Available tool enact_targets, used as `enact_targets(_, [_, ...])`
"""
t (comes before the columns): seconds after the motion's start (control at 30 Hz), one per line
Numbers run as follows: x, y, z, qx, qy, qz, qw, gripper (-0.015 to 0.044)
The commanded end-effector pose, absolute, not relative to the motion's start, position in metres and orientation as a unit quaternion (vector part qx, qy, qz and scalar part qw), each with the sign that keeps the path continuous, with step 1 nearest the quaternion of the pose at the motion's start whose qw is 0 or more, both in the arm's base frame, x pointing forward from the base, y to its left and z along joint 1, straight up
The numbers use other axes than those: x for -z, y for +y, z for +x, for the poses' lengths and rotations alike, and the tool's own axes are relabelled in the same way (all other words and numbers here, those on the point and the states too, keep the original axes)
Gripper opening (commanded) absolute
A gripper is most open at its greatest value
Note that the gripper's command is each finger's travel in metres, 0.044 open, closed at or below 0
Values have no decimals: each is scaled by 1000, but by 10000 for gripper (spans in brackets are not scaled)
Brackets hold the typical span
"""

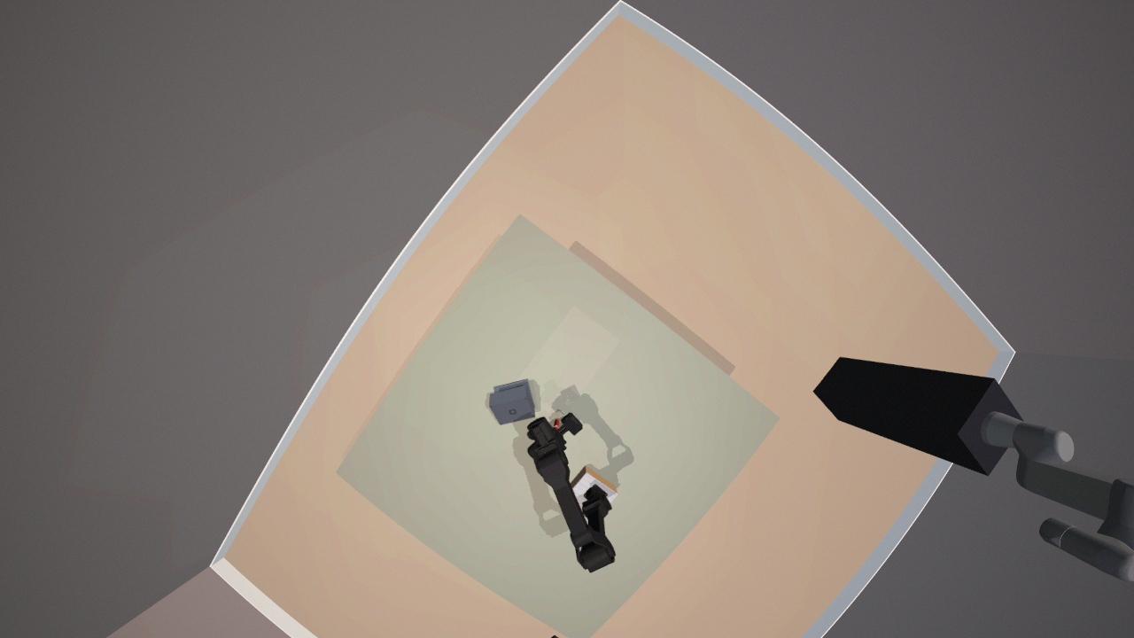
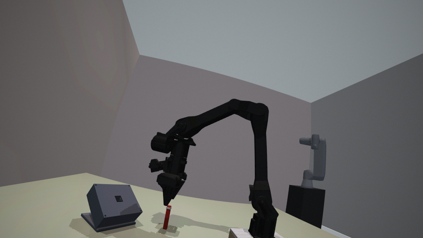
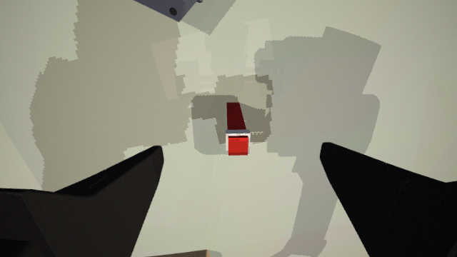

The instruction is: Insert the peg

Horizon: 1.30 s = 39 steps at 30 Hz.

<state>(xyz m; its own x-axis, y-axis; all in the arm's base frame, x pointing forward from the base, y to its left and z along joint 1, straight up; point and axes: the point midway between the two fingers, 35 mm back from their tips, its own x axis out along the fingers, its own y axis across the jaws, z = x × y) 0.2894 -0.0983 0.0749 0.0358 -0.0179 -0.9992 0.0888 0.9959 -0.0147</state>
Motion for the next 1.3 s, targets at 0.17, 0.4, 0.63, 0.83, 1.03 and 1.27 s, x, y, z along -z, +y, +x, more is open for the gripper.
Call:
enact_targets(0.17, [-58,-97,289,36,697,30,716,440])
enact_targets(0.4, [-47,-98,289,36,697,30,716,440])
enact_targets(0.63, [-35,-97,289,36,697,30,716,440])
enact_targets(0.83, [-26,-97,289,36,697,30,716,440])
enact_targets(1.03, [-20,-97,288,36,697,30,716,440])
enact_targets(1.27, [-24,-98,289,37,695,26,717,256])
